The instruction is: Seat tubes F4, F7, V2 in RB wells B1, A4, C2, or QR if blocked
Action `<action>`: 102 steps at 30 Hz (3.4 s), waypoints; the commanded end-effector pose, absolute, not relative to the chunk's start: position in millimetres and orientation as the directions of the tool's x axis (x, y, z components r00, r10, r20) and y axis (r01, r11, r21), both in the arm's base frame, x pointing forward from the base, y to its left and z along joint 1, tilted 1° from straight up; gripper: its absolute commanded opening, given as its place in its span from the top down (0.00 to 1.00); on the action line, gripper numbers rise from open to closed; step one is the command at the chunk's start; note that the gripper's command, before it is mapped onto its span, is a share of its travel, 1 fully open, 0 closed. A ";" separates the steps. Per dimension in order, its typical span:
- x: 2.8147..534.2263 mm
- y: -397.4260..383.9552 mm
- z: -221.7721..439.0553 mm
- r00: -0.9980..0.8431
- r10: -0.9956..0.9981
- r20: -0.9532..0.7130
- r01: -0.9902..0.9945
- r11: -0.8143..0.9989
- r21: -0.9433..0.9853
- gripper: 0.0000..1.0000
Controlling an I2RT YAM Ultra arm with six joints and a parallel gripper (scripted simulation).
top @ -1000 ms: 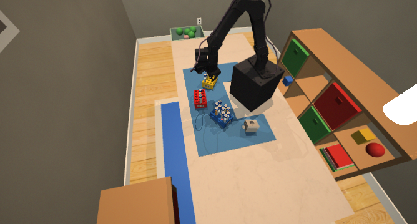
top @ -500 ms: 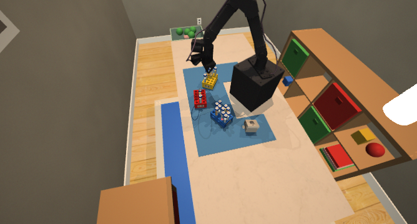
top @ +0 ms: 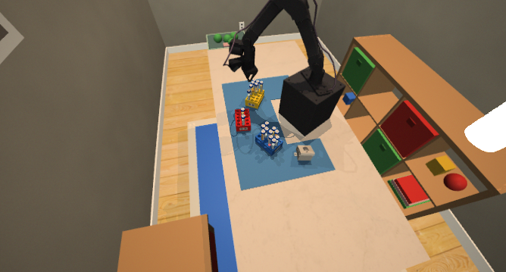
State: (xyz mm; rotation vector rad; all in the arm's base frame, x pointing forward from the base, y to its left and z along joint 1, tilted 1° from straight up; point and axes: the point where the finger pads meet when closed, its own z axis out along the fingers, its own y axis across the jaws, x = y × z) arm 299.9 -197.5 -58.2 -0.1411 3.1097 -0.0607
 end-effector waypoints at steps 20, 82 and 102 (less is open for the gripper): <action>295.4 -173.7 -79.4 -0.992 -0.123 0.004 -0.124 0.992 -0.007 0.70; 294.9 -180.3 -129.9 -0.993 -0.118 -0.002 -0.118 0.993 -0.012 0.70; 294.7 -182.3 -135.6 -0.993 -0.116 -0.004 -0.116 0.993 -0.013 0.70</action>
